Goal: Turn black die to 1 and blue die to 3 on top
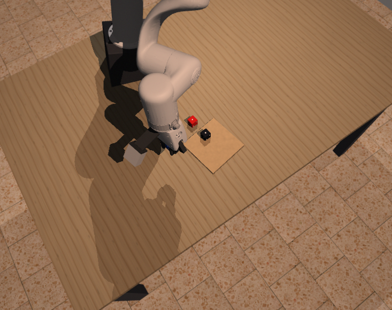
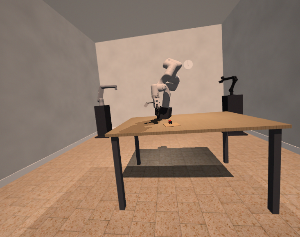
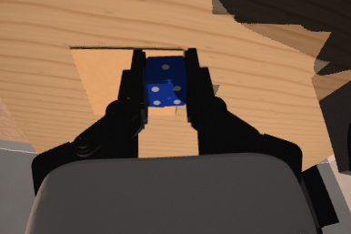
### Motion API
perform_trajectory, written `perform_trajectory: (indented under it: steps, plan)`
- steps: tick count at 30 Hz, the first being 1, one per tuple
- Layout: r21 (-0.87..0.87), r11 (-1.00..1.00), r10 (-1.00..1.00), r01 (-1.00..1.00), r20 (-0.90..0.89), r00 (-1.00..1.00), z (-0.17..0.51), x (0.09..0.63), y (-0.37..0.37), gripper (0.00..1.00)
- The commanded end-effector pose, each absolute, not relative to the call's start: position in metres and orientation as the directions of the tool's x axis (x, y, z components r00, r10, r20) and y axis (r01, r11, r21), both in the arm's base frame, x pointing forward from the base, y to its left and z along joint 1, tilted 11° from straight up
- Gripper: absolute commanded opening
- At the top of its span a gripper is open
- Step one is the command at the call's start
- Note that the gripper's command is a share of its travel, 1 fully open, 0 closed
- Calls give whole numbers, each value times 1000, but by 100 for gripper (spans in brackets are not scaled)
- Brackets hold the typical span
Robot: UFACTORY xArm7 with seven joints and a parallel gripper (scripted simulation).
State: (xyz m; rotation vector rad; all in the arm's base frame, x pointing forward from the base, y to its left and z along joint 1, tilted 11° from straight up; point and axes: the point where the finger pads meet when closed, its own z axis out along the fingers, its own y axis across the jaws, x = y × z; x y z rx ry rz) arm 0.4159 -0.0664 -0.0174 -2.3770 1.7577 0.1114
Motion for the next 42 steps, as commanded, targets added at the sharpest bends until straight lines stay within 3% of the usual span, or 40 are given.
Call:
perform_trajectory:
  steps: [1, 13, 19, 21, 32, 35, 37, 42]
  plan:
    - [-109, -303, -934, -947, -164, 318, -16, 417, -67, 21]
    - [-165, -678, -710, -716, -105, 696, -20, 418, -64, 21]
    - [-176, -759, -623, -627, -85, 777, -21, 419, -63, 21]
    - [-186, -836, -515, -517, -60, 855, -22, 420, -62, 21]
    - [-195, -967, -172, -166, 13, 985, -24, 422, -59, 21]
    - [-195, -968, -164, -158, 15, 986, -24, 422, -59, 21]
    - [-191, -982, -22, -13, 44, 999, -24, 423, -58, 21]
    - [-183, -975, 116, 128, 72, 991, -24, 425, -56, 21]
